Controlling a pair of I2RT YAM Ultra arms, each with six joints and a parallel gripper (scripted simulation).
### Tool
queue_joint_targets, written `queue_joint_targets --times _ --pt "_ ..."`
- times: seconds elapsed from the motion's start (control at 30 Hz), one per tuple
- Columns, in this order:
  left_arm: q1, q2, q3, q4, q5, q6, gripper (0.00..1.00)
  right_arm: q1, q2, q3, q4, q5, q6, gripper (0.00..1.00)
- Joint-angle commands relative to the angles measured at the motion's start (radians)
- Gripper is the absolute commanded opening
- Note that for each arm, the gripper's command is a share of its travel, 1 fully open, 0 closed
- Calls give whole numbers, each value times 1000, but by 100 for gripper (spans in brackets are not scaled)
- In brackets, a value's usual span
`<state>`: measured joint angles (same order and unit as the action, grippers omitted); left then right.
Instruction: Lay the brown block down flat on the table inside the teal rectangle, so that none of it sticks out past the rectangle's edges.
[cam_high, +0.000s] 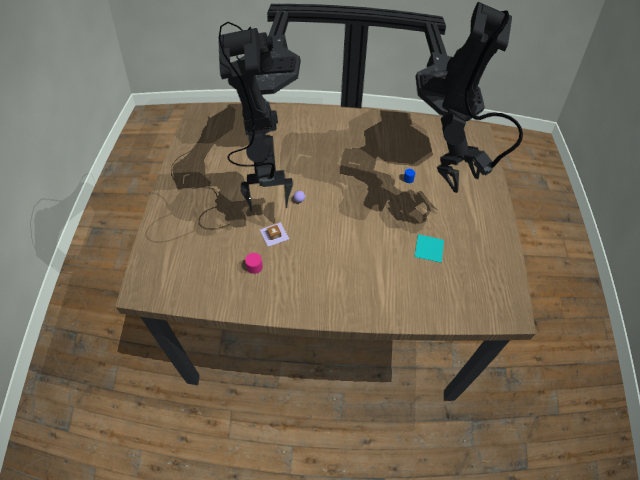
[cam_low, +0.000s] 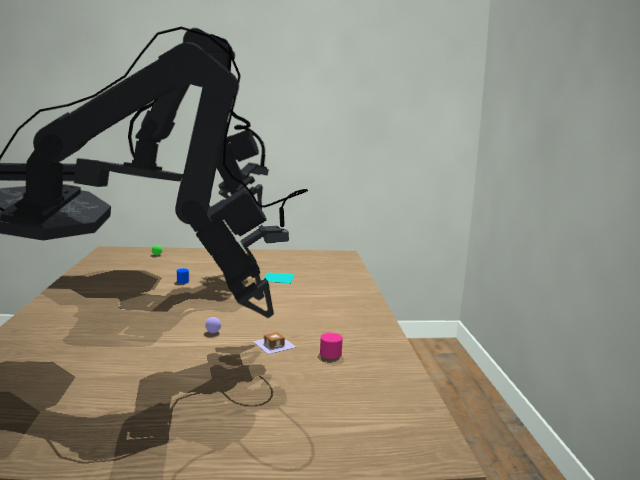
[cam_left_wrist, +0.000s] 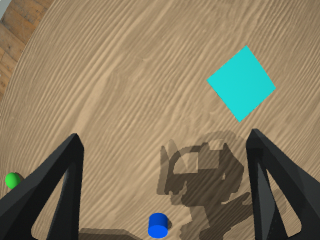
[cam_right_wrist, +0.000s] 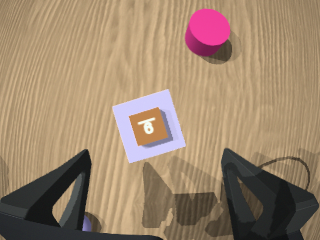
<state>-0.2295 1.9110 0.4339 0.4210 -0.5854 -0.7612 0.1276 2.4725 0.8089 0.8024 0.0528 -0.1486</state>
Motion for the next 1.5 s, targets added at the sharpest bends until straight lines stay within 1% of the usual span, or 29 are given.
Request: queue_joint_targets --times 0.0,0.03,0.1,0.13,0.3,0.43,0.6,0.67,0.7,0.9,1.4,1.47 --pt "-16 67 -24 242 39 186 100 22 -25 -19 -36 26 49 100" --pt "-16 89 -27 284 53 219 100 26 -25 -20 -39 28 52 100" --pt "-16 89 -27 284 53 219 100 26 -25 -20 -39 28 52 100" --pt "-9 122 -32 381 81 275 100 29 -25 -20 -43 29 56 100" --pt "-2 251 -14 564 176 462 100 39 -24 -22 -34 27 52 100" --pt "11 353 15 693 261 597 100 40 -24 -23 -33 21 51 100" --pt "39 476 62 811 381 748 100 40 -24 -23 -33 21 51 100" --pt "39 476 62 811 381 748 100 40 -24 -23 -33 21 51 100" --pt "55 517 77 855 426 783 100 40 -24 -23 -33 21 51 100" --pt "83 592 129 900 498 845 100 40 -24 -23 -33 21 51 100" --pt "83 597 129 894 497 835 100 34 -24 -12 -33 21 51 100" --pt "83 597 129 894 497 835 100 40 -24 -11 -66 32 48 77"
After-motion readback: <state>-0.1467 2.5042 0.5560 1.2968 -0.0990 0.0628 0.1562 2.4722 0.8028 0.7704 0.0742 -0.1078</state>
